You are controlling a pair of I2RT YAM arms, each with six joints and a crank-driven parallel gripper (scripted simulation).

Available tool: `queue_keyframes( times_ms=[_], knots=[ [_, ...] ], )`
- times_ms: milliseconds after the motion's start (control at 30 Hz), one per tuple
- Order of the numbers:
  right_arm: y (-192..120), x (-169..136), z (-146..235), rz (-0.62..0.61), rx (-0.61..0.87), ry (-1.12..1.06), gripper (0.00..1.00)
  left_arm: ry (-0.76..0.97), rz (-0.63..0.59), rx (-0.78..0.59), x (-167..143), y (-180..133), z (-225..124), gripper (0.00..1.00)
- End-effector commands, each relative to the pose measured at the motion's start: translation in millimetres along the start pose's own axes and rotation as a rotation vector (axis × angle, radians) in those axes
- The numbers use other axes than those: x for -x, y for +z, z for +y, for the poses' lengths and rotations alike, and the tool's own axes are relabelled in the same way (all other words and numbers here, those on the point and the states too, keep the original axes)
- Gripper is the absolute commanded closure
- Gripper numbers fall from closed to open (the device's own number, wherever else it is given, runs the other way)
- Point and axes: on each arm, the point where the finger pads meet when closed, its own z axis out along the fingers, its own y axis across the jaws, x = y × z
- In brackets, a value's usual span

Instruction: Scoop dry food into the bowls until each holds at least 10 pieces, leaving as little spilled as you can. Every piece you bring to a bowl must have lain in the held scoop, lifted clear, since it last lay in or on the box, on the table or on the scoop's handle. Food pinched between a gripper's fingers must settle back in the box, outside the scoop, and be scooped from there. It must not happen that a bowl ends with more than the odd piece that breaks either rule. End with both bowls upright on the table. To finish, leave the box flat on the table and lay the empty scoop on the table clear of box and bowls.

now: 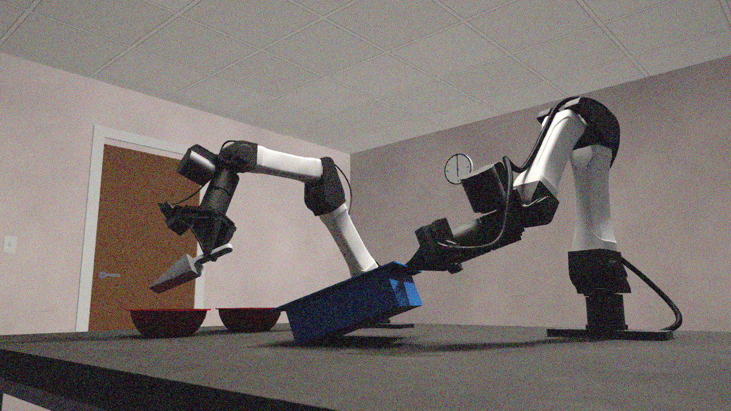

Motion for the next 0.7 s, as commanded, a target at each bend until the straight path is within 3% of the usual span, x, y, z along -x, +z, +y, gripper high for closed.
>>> queue_keyframes(
  times_ms=[0, 300, 667],
  knots=[
    [-14.2, -6.8, -1.7, -0.039, 0.006, -0.119, 1.0, 0.102, -0.015, -0.09, 7.0, -3.5, -35.6, 1.0],
    [-10.1, -10.8, -12.8, -0.088, -0.036, -0.326, 1.0, 0.102, -0.015, -0.09, 7.0, -3.5, -35.6, 1.0],
    [-13.6, -5.2, -13.1, -0.102, -0.034, -0.337, 1.0, 0.102, -0.015, -0.09, 7.0, -3.5, -35.6, 1.0]
  ],
)
